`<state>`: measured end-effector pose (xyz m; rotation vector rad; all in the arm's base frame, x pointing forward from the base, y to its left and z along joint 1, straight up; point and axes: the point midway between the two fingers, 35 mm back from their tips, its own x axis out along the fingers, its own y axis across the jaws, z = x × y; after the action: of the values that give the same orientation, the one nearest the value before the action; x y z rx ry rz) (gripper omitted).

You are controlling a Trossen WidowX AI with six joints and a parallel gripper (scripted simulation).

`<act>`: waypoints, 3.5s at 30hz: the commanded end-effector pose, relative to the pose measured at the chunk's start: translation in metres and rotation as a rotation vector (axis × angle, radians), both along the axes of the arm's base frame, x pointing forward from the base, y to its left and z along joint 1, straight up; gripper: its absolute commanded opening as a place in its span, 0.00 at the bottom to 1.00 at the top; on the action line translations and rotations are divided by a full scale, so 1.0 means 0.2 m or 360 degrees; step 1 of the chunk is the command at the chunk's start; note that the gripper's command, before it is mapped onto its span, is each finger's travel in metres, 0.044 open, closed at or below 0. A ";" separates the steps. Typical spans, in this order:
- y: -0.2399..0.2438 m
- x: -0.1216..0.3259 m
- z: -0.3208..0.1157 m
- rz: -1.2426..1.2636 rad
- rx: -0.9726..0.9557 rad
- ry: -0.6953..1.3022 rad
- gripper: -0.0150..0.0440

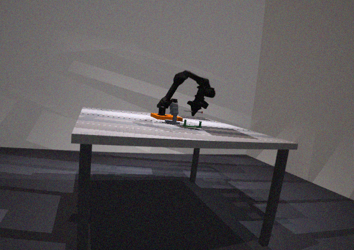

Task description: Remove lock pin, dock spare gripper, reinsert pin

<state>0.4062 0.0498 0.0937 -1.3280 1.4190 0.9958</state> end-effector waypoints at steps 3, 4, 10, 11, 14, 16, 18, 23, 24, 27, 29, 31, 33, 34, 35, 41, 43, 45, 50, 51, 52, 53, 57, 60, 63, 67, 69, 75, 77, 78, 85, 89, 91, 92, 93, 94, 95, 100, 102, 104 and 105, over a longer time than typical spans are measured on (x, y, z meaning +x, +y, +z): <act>0.00 0.00 0.00 -0.0004 0.0000 0.0003 0.25; 0.00 0.00 0.00 -0.0015 0.0001 0.0003 0.25; 0.01 -0.02 0.00 -0.0024 0.0000 0.0001 0.25; 0.02 -0.03 0.01 -0.0025 0.0000 0.0001 0.25; 0.04 -0.08 0.02 -0.0027 0.0002 0.0002 0.25; 0.05 -0.10 0.03 -0.0029 0.0003 0.0003 0.25; 0.06 -0.13 0.04 -0.0030 0.0004 0.0003 0.25; 0.09 -0.21 0.05 -0.0034 0.0006 0.0005 0.25; 0.09 -0.22 0.06 -0.0035 0.0006 0.0006 0.25; 0.11 -0.27 0.07 -0.0038 0.0007 0.0007 0.25; 0.12 -0.30 0.07 -0.0040 0.0008 0.0007 0.25; 0.13 -0.33 0.08 -0.0041 0.0009 0.0008 0.25; 0.13 -0.36 0.08 -0.0043 0.0009 0.0009 0.25; 0.14 -0.37 0.08 -0.0044 0.0009 0.0010 0.25; 0.14 -0.39 0.08 -0.0045 0.0009 0.0010 0.25; 0.16 -0.48 0.09 -0.0050 0.0010 0.0013 0.25; 0.16 -0.51 0.09 -0.0052 0.0011 0.0013 0.25; 0.17 -0.54 0.09 -0.0053 0.0011 0.0014 0.25; 0.17 -0.55 0.07 -0.0054 0.0011 0.0015 0.25; 0.17 -0.55 0.06 -0.0054 0.0012 0.0015 0.25; 0.17 -0.55 0.05 -0.0054 0.0012 0.0015 0.25; 0.17 -0.55 0.03 -0.0055 0.0013 0.0016 0.25; 0.17 -0.55 -0.06 -0.0056 0.0015 0.0018 0.25; 0.18 -0.55 -0.12 -0.0057 0.0017 0.0019 0.25; 0.18 -0.55 -0.16 -0.0058 0.0017 0.0018 0.25; 0.17 -0.55 -0.17 -0.0059 0.0018 0.0015 0.25; 0.16 -0.55 -0.17 -0.0060 0.0018 0.0016 0.25; 0.14 -0.55 -0.15 -0.0060 0.0019 0.0018 0.25; 0.13 -0.55 -0.15 -0.0061 0.0019 0.0016 0.25; 0.13 -0.55 -0.15 -0.0061 0.0019 0.0016 0.25; 0.11 -0.55 -0.16 -0.0061 0.0019 0.0016 0.25; 0.09 -0.56 -0.16 -0.0061 0.0019 0.0016 0.25; 0.09 -0.56 -0.16 -0.0061 0.0019 0.0017 0.25; 0.08 -0.56 -0.16 -0.0061 0.0019 0.0017 0.25; 0.08 -0.56 -0.16 -0.0061 0.0019 0.0017 0.25; 0.08 -0.56 -0.16 -0.0061 0.0019 0.0018 0.25; 0.07 -0.56 -0.16 -0.0061 0.0019 0.0018 0.25; 0.06 -0.56 -0.16 -0.0061 0.0020 0.0020 0.25; 0.05 -0.56 -0.16 -0.0061 0.0020 0.0021 0.25; 0.04 -0.56 -0.16 -0.0061 0.0020 0.0022 0.25; 0.04 -0.56 -0.16 -0.0061 0.0020 0.0022 0.25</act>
<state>0.2934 0.0602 0.0621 -1.2787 1.4431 0.9874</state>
